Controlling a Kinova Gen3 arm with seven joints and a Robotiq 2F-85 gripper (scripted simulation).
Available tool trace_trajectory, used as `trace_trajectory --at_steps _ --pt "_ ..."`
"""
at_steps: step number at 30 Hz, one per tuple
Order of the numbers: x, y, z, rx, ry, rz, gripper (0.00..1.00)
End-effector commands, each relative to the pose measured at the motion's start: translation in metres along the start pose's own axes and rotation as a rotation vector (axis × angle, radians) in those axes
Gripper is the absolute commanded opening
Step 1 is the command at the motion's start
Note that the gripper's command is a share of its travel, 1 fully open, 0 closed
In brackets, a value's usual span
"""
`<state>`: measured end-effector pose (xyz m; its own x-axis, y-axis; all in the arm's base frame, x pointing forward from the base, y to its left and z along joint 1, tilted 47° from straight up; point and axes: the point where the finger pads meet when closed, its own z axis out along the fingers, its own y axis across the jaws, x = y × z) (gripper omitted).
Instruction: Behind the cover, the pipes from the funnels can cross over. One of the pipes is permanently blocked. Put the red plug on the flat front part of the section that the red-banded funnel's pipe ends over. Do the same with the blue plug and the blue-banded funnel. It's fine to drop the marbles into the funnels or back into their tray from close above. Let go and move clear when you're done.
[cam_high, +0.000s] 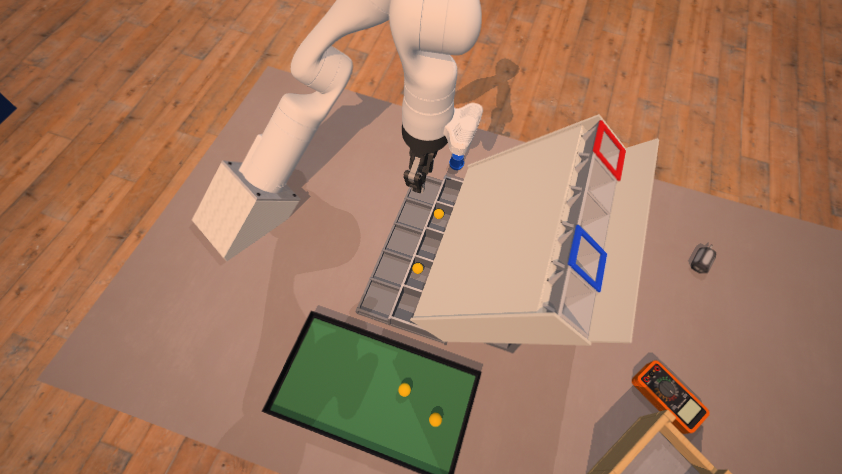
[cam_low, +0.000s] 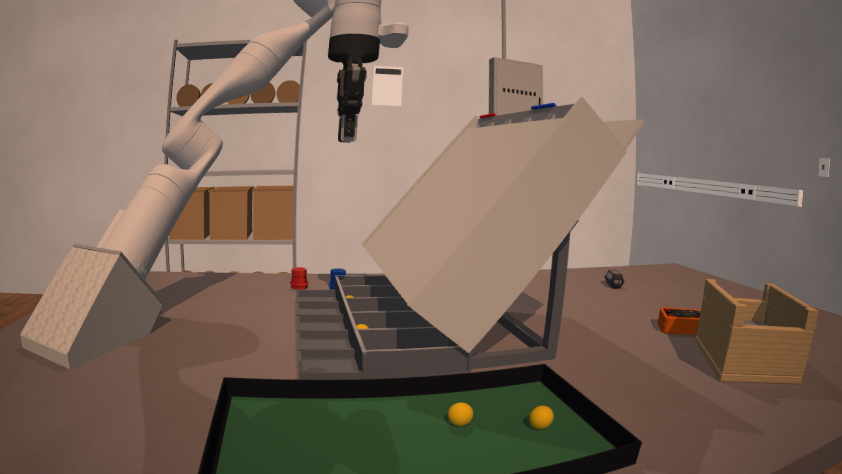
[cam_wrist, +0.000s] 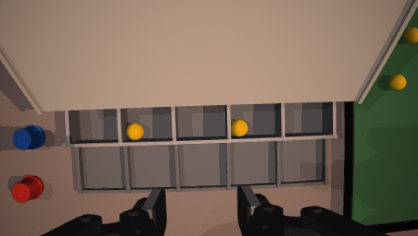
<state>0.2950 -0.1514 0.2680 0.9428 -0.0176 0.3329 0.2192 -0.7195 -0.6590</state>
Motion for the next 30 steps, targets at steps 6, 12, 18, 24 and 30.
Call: trace_trajectory --at_steps 6,12,18,24,30 --pt "-0.006 0.082 0.052 -0.006 0.004 -0.001 0.50" --pt "-0.008 0.126 0.080 -0.006 0.004 -0.001 0.50" --pt "-0.009 0.154 0.098 -0.007 0.004 -0.001 0.50" --pt "-0.009 0.154 0.098 -0.007 0.004 -0.001 0.50" --pt "-0.009 0.154 0.098 -0.007 0.004 -0.001 0.50"
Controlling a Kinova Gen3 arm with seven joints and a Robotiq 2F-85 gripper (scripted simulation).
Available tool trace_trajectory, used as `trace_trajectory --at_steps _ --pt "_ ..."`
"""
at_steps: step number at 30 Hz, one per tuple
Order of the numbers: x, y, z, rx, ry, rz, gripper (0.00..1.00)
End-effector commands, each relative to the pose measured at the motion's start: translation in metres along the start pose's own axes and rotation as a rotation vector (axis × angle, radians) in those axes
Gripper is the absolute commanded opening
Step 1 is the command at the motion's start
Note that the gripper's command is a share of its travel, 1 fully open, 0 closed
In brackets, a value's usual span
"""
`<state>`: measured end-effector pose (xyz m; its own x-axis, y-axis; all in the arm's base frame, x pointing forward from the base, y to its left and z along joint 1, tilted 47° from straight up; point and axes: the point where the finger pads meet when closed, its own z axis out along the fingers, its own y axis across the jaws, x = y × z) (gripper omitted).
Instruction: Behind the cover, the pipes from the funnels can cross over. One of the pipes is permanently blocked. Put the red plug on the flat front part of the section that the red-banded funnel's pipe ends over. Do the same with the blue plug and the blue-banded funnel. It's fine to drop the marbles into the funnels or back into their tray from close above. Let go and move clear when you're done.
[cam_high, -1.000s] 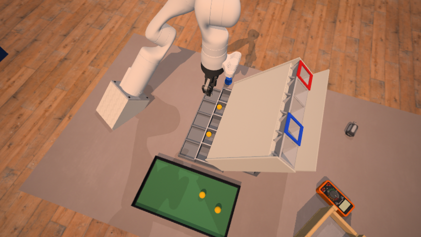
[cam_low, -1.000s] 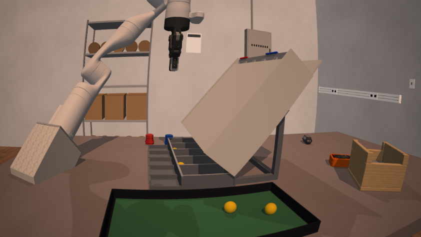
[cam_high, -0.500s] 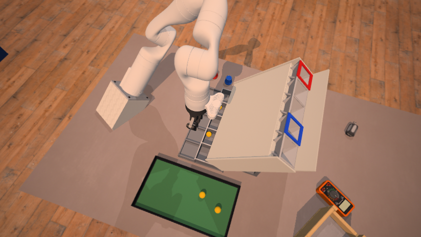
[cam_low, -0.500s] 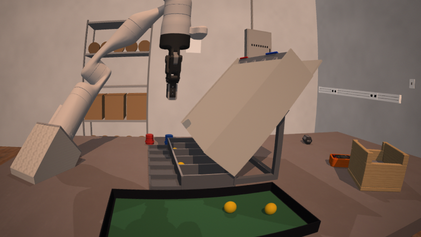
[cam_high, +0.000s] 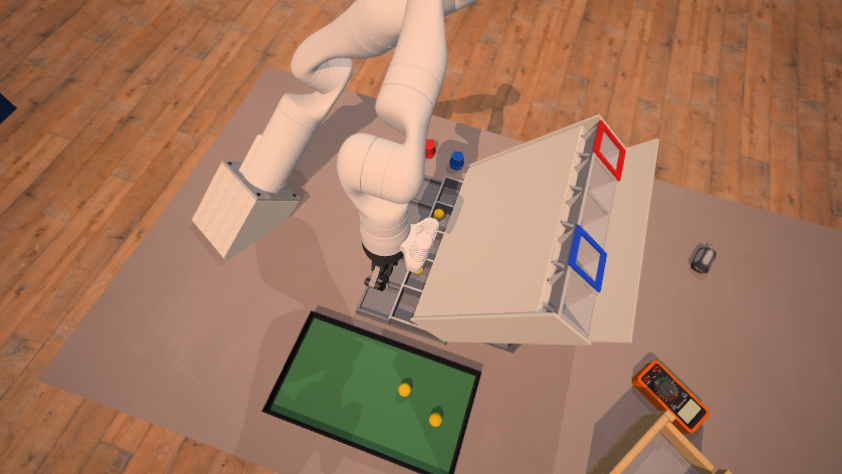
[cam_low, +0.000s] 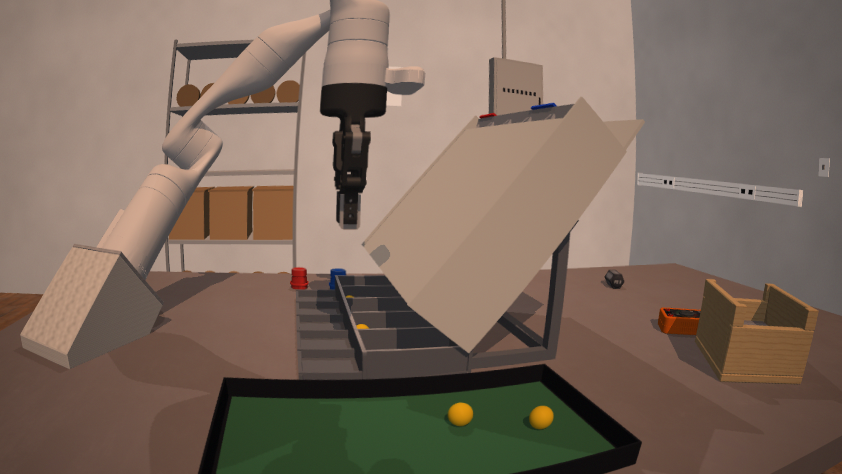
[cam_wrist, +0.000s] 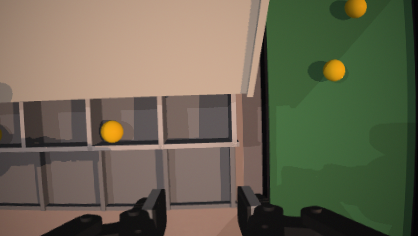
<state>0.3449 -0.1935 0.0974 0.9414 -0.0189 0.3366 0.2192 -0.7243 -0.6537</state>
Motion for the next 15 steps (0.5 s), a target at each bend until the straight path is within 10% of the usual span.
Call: trace_trajectory --at_steps 1,15 --pt "0.000 0.001 0.000 0.000 0.001 0.001 0.50" --pt "0.071 0.118 0.030 -0.001 0.001 0.000 0.50"
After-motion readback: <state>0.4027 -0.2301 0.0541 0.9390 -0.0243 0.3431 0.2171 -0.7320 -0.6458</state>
